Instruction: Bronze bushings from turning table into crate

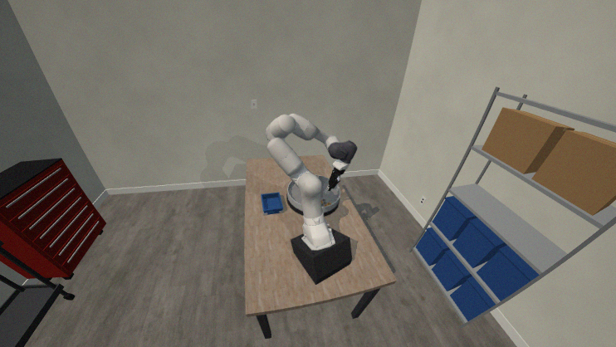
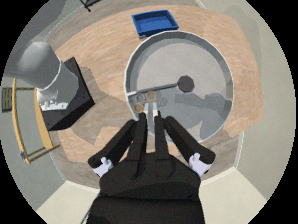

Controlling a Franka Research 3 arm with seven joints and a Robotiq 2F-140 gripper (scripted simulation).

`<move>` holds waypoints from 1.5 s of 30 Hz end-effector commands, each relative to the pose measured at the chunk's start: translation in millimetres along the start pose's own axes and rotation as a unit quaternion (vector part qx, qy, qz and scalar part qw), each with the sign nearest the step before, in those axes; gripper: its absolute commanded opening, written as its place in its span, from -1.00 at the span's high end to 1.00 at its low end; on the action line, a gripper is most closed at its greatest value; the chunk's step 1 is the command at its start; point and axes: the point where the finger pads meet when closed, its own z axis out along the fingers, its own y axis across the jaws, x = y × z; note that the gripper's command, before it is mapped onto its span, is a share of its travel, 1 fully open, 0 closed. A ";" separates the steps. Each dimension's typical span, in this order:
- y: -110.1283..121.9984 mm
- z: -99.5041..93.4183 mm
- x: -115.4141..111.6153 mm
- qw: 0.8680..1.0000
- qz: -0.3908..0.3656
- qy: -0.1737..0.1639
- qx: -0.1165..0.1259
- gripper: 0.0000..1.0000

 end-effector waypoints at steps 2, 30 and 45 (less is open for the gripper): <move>-5.2 6.8 -8.2 0.999 -0.003 0.054 0.001 0.87; -12.9 26.7 -37.0 0.979 0.038 0.201 -0.009 0.87; -12.9 26.7 -37.1 0.979 0.038 0.201 -0.009 0.87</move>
